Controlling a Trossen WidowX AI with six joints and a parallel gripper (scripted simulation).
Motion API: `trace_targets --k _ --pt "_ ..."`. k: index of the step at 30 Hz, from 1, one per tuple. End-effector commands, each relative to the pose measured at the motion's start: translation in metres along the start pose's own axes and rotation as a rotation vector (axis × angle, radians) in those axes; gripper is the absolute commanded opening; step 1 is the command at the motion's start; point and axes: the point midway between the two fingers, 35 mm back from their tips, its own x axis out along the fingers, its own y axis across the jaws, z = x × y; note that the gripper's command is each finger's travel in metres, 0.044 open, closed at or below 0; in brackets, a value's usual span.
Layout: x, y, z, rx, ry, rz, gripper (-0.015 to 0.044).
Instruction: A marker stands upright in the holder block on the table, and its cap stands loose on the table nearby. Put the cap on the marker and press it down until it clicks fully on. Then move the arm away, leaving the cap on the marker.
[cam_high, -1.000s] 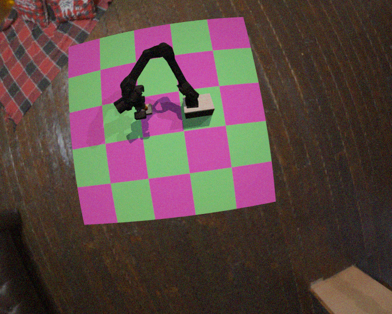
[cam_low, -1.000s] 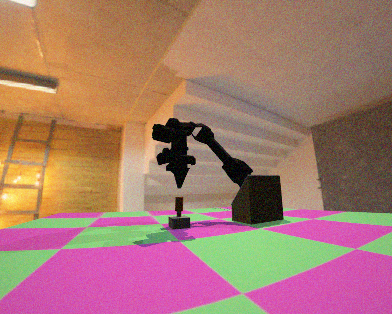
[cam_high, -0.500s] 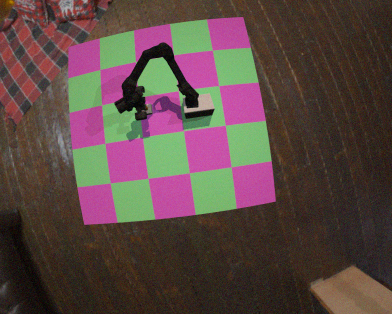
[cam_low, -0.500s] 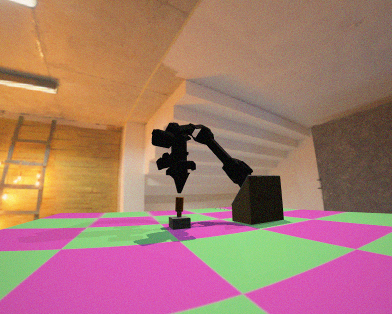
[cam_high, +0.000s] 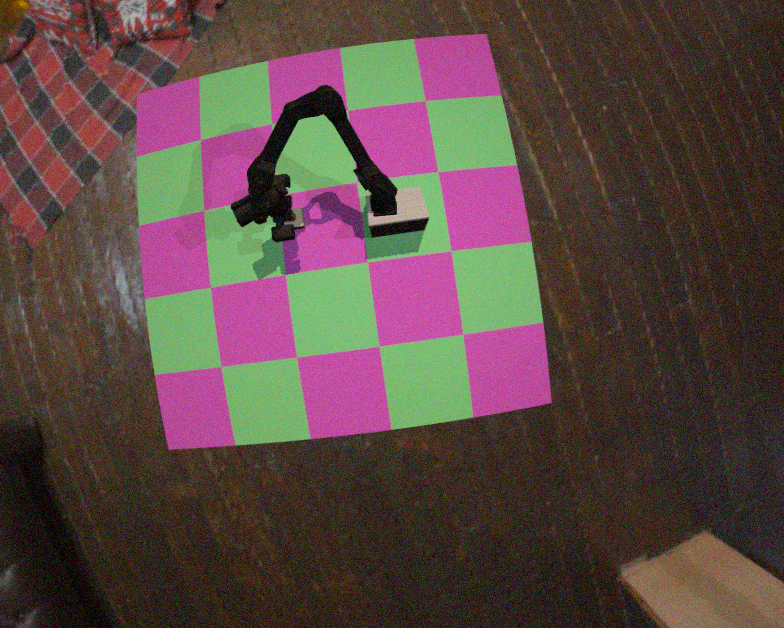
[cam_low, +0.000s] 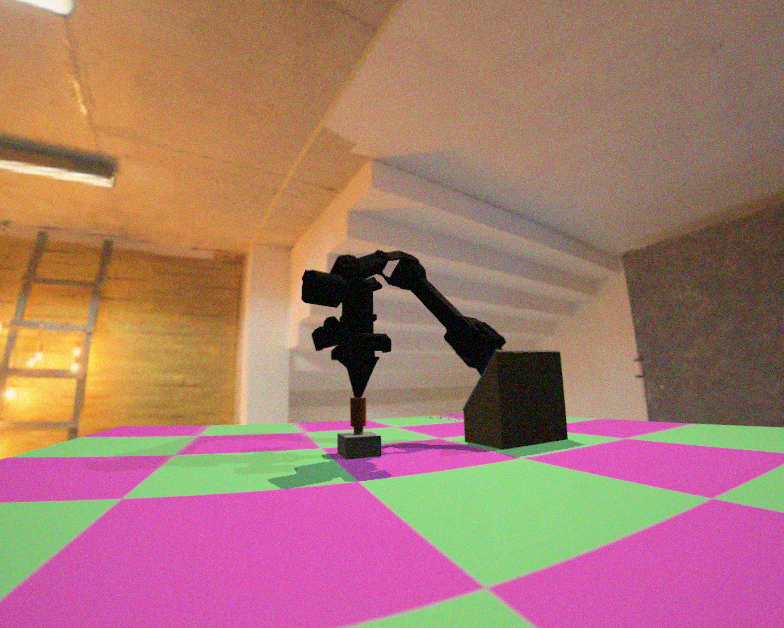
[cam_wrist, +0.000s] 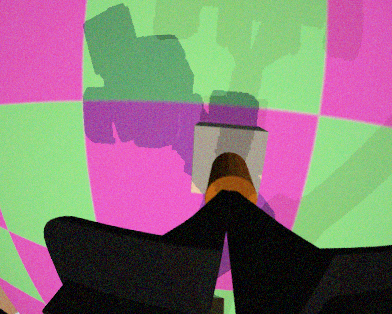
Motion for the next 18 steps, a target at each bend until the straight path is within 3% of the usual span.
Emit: trace_targets --k 1,6,12,17,18 --pt "-0.001 0.000 0.000 0.000 -0.002 0.000 0.0000" --pt "-0.010 0.001 0.002 -0.001 -0.002 0.002 0.0000" --pt "-0.088 0.002 0.001 -0.004 0.000 0.004 0.0000" --pt "-0.090 0.002 0.000 -0.004 0.000 0.003 0.0000" --pt "-0.090 0.002 0.000 -0.004 0.000 0.003 0.0026"
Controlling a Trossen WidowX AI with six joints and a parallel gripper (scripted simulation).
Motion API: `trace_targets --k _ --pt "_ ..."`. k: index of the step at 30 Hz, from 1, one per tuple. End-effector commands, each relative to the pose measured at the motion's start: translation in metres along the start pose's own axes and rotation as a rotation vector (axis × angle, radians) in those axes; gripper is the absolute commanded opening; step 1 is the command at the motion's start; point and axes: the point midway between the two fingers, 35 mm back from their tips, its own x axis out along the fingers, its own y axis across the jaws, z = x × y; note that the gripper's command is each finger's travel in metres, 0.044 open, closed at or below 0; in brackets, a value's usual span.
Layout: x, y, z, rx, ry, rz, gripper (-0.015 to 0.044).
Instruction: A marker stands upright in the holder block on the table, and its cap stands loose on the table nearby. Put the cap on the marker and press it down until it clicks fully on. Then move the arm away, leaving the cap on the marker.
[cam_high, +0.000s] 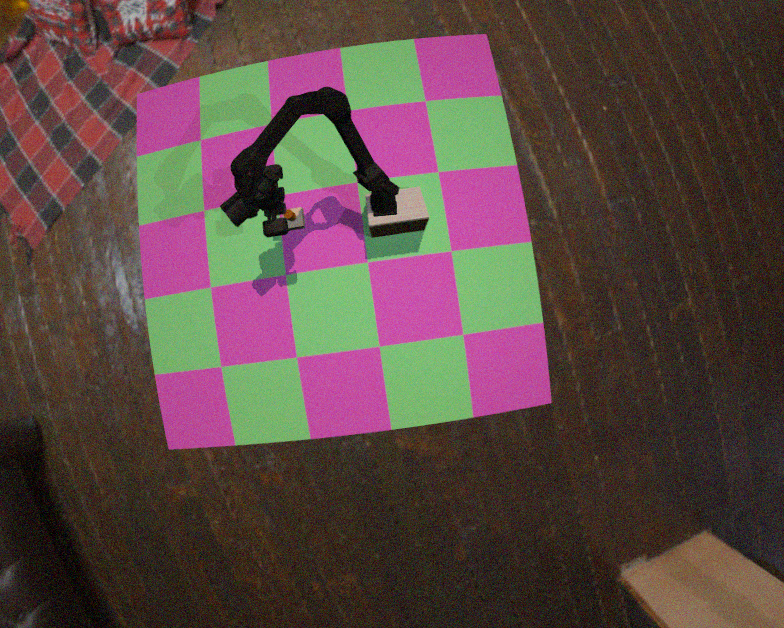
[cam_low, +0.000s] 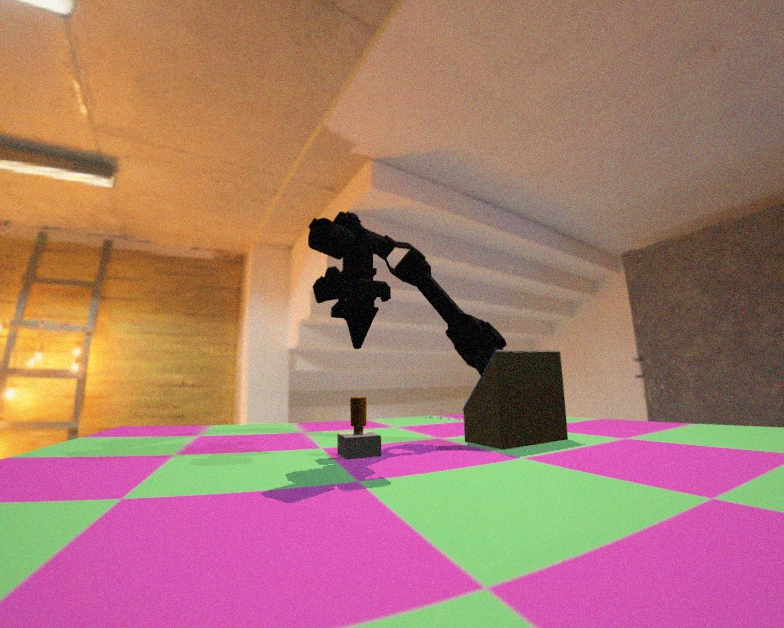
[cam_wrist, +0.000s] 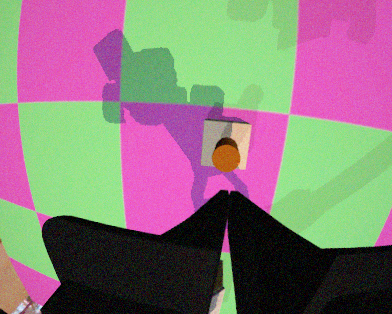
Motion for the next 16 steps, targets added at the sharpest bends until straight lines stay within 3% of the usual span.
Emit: trace_targets --k 1,16 --pt "-0.0045 -0.0011 -0.0006 0.010 0.006 0.004 0.0053" --pt "-0.0045 -0.0011 -0.0006 0.010 0.006 0.004 0.0440"
